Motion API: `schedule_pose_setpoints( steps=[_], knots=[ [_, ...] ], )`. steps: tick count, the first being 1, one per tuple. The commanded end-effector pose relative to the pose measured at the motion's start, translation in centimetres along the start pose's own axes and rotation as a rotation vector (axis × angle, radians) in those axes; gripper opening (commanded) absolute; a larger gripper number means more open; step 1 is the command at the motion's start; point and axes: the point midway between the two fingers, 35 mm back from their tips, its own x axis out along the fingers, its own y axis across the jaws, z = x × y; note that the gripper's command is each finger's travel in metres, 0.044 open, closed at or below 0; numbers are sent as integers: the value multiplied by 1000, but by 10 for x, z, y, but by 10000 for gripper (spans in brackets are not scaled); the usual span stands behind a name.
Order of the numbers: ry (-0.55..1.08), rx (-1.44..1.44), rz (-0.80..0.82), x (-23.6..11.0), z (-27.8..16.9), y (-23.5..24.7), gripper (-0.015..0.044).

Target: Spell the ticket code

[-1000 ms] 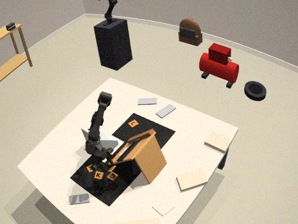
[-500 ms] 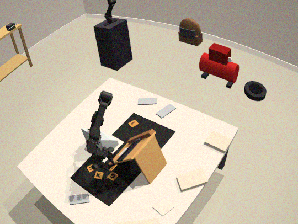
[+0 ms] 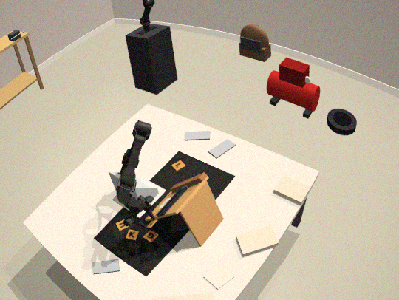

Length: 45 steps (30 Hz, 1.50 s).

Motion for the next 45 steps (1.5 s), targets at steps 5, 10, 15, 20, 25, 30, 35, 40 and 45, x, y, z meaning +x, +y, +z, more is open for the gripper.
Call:
schedule_pose_setpoints(
  steps=[5,10,15,20,25,30,35,40,45],
  knots=[
    [2,7,0,0,-2,5,0],
    [2,7,0,0,-2,8,0],
    [2,7,0,0,-2,10,0],
    [2,7,0,0,-2,13,0],
    [2,8,1,0,-3,15,0],
    [2,8,1,0,-3,18,0],
    [2,8,1,0,-3,20,0],
    [2,8,1,0,-3,23,0],
    [2,8,1,0,-3,25,0]
  ],
)
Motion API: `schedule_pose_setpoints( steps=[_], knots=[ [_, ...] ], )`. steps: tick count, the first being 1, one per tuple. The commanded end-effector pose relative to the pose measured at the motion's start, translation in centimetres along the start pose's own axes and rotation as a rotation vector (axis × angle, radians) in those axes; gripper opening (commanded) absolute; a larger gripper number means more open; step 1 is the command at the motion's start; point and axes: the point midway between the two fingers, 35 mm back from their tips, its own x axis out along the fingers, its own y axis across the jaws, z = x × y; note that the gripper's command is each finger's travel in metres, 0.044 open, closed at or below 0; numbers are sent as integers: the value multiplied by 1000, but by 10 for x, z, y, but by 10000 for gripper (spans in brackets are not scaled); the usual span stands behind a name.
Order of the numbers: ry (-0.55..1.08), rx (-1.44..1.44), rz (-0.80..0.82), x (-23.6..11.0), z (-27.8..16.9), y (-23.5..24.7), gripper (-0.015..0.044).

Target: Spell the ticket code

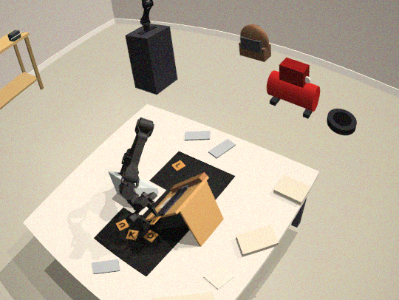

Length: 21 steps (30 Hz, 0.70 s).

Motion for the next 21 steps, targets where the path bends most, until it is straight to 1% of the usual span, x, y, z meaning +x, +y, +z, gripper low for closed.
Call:
schedule_pose_setpoints(
  steps=[1,21],
  knots=[
    [3,7,-3,0,-2,3,0],
    [3,7,-2,0,-3,13,0]
  ],
)
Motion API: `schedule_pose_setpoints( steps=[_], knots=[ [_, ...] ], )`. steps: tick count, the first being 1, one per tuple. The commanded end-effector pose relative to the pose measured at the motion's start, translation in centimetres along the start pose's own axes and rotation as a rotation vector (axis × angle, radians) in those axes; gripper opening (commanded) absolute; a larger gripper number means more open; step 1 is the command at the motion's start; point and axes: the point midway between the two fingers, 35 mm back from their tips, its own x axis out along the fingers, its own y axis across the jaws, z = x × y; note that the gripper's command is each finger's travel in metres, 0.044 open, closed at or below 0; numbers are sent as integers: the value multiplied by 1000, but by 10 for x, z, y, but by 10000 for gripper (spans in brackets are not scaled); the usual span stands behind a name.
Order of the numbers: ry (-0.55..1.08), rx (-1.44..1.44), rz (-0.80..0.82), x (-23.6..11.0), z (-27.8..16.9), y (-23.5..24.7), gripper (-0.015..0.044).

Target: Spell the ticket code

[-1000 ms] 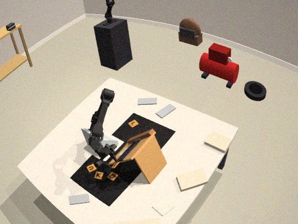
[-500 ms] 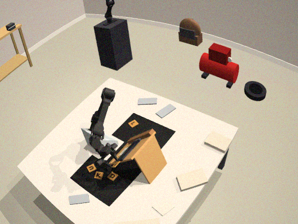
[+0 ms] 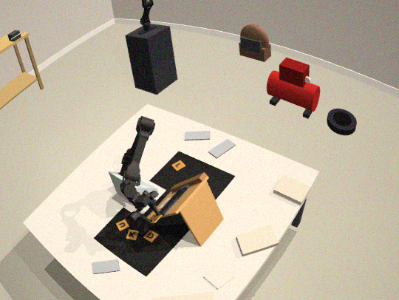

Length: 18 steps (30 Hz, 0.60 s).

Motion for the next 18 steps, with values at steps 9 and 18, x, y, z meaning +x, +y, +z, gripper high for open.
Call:
schedule_pose_setpoints(
  steps=[9,18],
  knots=[
    [3,7,-3,0,-2,7,0],
    [3,7,-2,0,-3,11,0]
  ],
)
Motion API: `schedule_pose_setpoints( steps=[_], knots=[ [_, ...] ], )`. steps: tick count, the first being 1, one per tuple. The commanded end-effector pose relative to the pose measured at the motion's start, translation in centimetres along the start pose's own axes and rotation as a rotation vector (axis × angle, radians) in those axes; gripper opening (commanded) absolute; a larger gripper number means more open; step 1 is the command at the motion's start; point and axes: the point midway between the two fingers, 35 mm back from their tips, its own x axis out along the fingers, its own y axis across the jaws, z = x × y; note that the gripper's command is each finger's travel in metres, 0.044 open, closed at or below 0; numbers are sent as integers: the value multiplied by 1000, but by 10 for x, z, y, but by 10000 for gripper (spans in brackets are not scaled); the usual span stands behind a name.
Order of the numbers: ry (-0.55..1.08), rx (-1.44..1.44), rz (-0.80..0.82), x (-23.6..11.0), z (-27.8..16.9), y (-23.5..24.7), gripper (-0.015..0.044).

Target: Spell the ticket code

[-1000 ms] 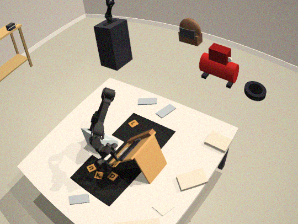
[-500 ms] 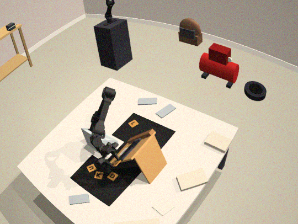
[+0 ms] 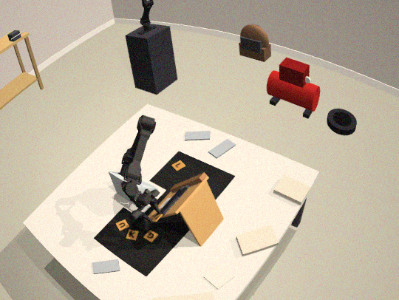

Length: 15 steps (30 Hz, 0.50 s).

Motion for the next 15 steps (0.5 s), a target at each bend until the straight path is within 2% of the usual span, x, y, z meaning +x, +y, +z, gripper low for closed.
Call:
schedule_pose_setpoints(
  steps=[1,15],
  knots=[
    [3,7,-3,0,-2,3,0],
    [3,7,-2,0,-3,10,0]
  ],
)
